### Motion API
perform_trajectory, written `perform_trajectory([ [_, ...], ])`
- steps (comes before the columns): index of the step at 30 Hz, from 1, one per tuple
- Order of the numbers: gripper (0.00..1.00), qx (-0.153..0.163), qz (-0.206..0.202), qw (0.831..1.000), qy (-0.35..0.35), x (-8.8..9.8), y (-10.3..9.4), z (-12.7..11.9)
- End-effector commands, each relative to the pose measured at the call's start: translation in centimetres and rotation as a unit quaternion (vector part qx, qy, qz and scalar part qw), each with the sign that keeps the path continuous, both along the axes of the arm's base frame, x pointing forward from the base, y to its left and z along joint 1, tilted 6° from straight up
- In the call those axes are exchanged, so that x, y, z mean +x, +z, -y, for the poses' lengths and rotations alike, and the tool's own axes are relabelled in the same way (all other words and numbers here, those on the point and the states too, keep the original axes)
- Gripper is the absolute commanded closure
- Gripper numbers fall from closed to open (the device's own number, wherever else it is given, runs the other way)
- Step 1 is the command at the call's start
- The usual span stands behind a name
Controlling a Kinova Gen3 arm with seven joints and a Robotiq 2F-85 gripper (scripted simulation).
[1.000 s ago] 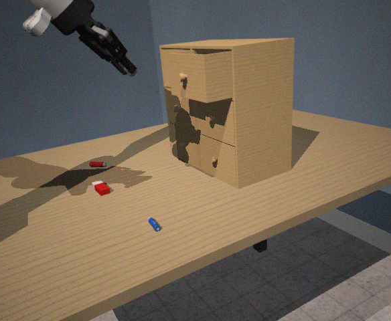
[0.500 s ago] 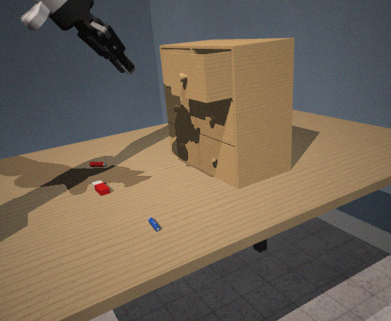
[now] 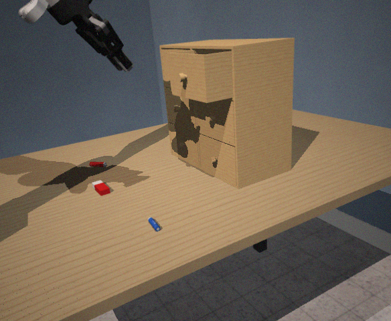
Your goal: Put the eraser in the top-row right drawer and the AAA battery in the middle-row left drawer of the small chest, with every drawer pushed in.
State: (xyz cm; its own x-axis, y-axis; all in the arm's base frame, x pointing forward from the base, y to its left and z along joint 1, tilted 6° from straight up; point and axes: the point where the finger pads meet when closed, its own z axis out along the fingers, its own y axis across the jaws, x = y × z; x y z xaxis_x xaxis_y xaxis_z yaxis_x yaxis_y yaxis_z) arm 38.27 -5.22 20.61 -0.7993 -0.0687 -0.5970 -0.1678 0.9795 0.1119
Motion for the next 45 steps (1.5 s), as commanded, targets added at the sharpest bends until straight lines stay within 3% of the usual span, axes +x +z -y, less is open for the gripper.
perform_trajectory([
  [1,0.67,-0.001,0.001,1.0,0.002,0.2,0.4,0.0],
  [45,0.67,-0.016,-0.08,0.997,0.01,-1.5,2.4,0.5],
])
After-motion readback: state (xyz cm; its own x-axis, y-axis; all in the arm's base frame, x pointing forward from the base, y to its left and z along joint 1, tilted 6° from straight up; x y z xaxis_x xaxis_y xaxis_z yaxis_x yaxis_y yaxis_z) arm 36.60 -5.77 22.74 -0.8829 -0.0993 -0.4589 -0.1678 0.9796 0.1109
